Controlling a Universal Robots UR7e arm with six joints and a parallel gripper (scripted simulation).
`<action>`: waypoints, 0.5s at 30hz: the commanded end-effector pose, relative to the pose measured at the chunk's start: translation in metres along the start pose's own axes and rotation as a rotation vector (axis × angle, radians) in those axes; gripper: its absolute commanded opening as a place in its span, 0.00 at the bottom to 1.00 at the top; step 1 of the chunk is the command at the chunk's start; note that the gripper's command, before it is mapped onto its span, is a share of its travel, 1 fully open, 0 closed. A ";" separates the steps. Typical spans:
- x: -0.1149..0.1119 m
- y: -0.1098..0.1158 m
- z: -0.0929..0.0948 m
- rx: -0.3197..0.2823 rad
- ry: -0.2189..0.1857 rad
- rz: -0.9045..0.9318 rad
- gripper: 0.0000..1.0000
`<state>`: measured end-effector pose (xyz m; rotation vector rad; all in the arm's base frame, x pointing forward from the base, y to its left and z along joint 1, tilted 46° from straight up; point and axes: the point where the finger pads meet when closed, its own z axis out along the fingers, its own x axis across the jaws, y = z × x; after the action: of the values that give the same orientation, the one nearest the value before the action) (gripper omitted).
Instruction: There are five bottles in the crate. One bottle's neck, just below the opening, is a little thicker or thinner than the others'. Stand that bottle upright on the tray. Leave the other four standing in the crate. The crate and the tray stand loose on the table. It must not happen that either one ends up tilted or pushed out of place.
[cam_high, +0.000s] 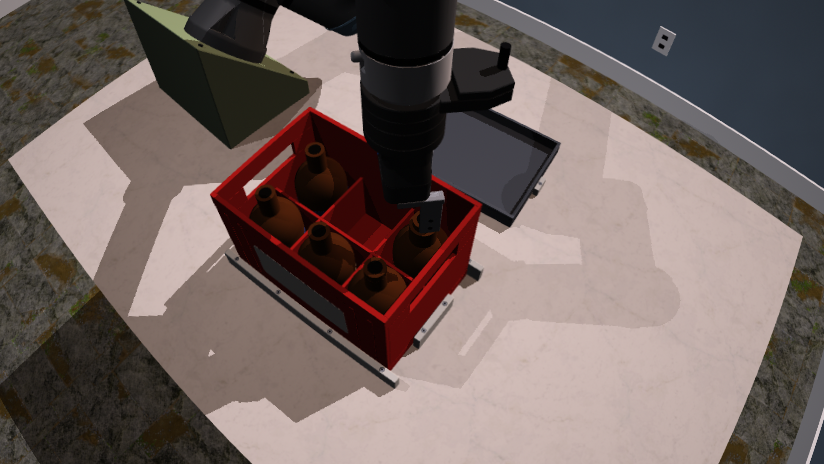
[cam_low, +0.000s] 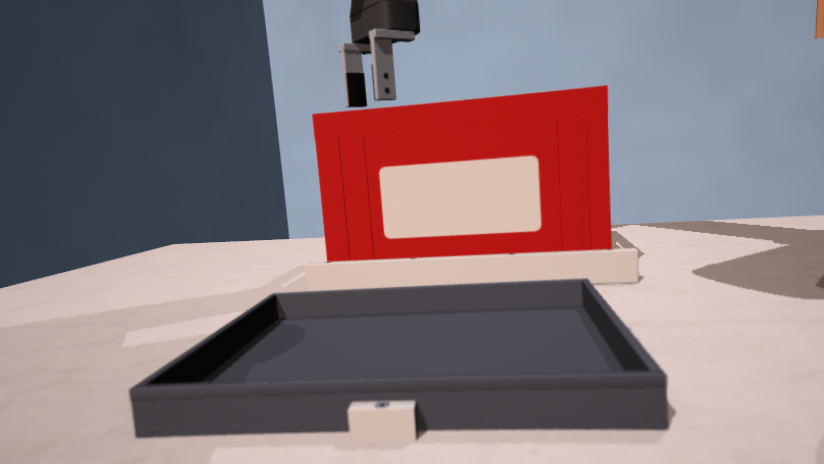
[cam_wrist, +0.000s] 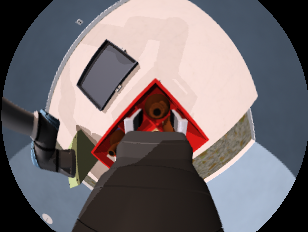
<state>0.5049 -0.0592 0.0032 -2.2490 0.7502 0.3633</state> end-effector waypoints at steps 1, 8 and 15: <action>0.000 0.000 0.002 0.000 0.002 0.000 1.00; 0.000 0.000 0.003 0.000 0.002 0.000 1.00; 0.000 0.000 0.004 0.000 0.002 0.000 1.00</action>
<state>0.5048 -0.0562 0.0003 -2.2490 0.7502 0.3632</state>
